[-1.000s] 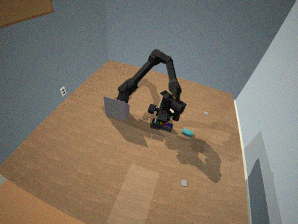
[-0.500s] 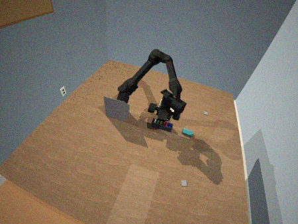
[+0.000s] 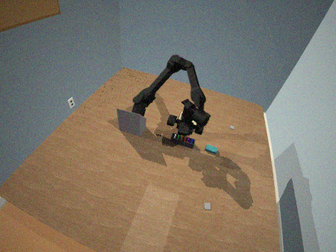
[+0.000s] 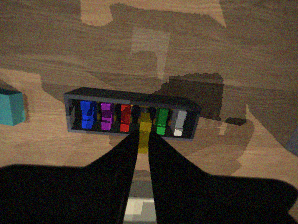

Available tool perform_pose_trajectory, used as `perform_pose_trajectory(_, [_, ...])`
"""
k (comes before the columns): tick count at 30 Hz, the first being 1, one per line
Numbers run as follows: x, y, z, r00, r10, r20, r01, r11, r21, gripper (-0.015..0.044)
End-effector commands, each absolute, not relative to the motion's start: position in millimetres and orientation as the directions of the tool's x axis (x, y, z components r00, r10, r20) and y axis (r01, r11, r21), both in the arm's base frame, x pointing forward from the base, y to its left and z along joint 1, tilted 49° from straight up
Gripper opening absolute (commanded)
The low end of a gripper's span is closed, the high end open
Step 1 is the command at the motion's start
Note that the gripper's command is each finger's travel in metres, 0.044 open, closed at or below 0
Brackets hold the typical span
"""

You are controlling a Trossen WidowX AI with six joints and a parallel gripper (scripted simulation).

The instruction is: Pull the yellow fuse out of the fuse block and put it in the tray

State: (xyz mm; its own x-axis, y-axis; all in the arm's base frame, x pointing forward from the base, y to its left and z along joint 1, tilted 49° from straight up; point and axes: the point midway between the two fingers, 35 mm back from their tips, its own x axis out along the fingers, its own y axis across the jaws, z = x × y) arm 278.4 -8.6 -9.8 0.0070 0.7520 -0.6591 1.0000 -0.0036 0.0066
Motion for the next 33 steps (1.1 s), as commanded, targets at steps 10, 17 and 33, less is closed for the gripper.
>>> perform_pose_trajectory(10, [278.5,-17.0,-3.4,0.008,0.75,-0.662,1.0,-0.003,0.009,0.0])
perform_pose_trajectory(17, [278.4,-25.5,4.0,0.008,0.749,-0.662,1.0,-0.003,0.009,0.0])
perform_pose_trajectory(33, [294.2,3.5,48.3,0.01,0.738,-0.674,1.0,-0.007,0.007,0.0])
